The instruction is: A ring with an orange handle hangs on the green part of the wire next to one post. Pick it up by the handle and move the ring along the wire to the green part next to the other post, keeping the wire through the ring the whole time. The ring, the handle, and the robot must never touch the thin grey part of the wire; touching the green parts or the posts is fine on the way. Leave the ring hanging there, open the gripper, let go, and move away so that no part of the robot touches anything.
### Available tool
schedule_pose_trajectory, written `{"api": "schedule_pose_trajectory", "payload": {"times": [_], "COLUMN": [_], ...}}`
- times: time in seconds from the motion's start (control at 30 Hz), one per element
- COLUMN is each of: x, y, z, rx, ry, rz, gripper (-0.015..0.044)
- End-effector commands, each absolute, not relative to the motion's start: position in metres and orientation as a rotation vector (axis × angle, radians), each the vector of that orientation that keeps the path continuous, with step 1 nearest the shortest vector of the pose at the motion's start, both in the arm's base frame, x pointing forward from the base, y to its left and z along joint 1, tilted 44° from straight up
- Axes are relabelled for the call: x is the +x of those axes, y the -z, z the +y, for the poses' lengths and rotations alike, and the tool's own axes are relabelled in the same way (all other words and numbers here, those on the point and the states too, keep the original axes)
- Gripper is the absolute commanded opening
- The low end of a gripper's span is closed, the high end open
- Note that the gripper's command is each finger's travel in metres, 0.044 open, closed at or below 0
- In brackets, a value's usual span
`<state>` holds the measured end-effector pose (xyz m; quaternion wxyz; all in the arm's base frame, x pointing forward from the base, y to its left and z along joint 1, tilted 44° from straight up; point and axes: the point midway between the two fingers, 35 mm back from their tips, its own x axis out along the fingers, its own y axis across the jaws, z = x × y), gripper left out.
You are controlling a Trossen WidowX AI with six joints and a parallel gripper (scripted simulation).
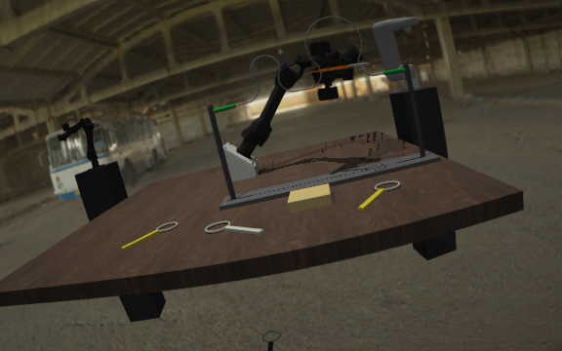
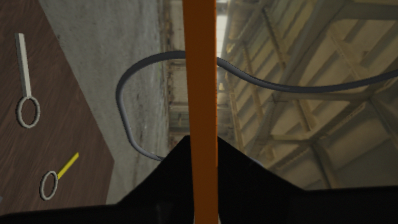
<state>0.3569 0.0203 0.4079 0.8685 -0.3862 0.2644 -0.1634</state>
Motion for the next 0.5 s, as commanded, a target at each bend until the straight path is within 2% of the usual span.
{"api": "schedule_pose_trajectory", "payload": {"times": [0.0, 0.47], "x": [0.3543, 0.3531], "y": [-0.4152, -0.4242], "z": [0.016, 0.0095], "rx": [-0.82, -0.888], "ry": [0.357, 0.368], "rz": [0.544, 0.549], "gripper": [-0.015, -0.015]}}
